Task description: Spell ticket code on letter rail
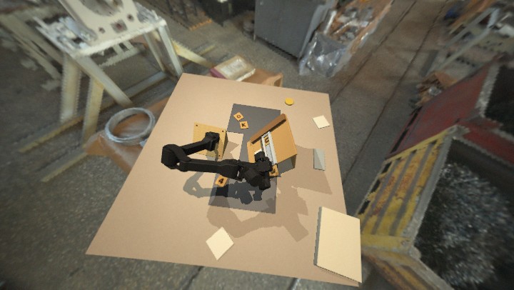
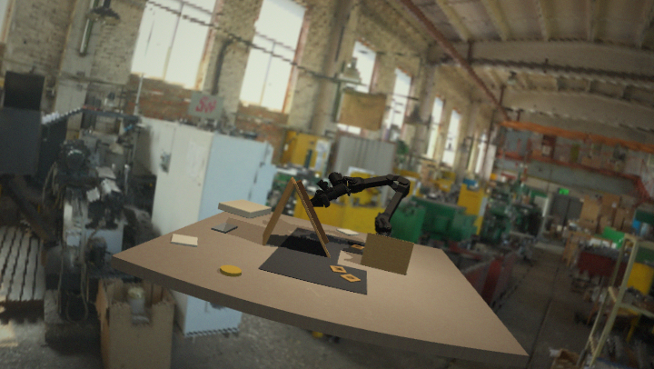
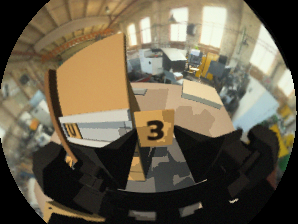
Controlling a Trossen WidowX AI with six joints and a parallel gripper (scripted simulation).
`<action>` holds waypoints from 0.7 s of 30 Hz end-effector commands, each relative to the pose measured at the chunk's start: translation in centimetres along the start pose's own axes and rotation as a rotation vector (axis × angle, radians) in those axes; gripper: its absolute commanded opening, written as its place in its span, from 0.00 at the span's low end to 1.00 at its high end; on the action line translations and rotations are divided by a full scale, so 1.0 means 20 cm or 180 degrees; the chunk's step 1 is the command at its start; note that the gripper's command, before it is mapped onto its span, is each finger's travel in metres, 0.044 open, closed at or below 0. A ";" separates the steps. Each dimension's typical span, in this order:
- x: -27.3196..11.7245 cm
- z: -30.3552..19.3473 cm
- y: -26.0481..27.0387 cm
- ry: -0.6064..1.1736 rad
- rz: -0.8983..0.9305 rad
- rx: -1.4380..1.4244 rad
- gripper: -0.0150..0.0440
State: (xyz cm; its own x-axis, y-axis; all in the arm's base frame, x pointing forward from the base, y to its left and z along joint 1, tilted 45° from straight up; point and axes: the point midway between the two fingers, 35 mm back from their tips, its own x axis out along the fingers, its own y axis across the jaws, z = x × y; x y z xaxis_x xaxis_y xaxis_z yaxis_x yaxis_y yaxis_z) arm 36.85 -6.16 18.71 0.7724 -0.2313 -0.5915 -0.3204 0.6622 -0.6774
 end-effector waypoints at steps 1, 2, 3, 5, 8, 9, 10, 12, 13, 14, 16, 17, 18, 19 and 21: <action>0.00 -0.01 0.02 0.0016 0.0003 0.0009 0.25; 0.00 -0.01 0.02 0.0016 0.0003 0.0009 0.25; 0.00 -0.01 0.02 0.0016 0.0003 0.0009 0.25; 0.00 -0.01 0.03 0.0016 0.0003 0.0010 0.25; 0.00 -0.01 0.03 0.0017 0.0003 0.0010 0.25; 0.00 -0.01 0.04 0.0017 0.0003 0.0010 0.25; 0.00 -0.01 0.04 0.0017 0.0003 0.0010 0.25; 0.00 -0.01 0.04 0.0017 0.0004 0.0010 0.25; 0.00 -0.01 0.05 0.0017 0.0004 0.0010 0.25; 0.00 -0.01 0.05 0.0017 0.0004 0.0010 0.25; 0.00 -0.01 0.05 0.0017 0.0004 0.0010 0.25; 0.00 -0.01 0.06 0.0017 0.0004 0.0010 0.25; 0.00 -0.01 0.06 0.0017 0.0004 0.0010 0.25; 0.00 -0.01 0.06 0.0017 0.0004 0.0010 0.25; 0.00 -0.01 0.07 0.0017 0.0004 0.0010 0.25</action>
State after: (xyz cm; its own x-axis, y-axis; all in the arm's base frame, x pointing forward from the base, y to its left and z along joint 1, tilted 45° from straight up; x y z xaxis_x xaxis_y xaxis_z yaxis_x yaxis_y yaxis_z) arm 36.53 -5.45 17.99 0.7722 -0.2310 -0.5919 -0.3206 0.6626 -0.6769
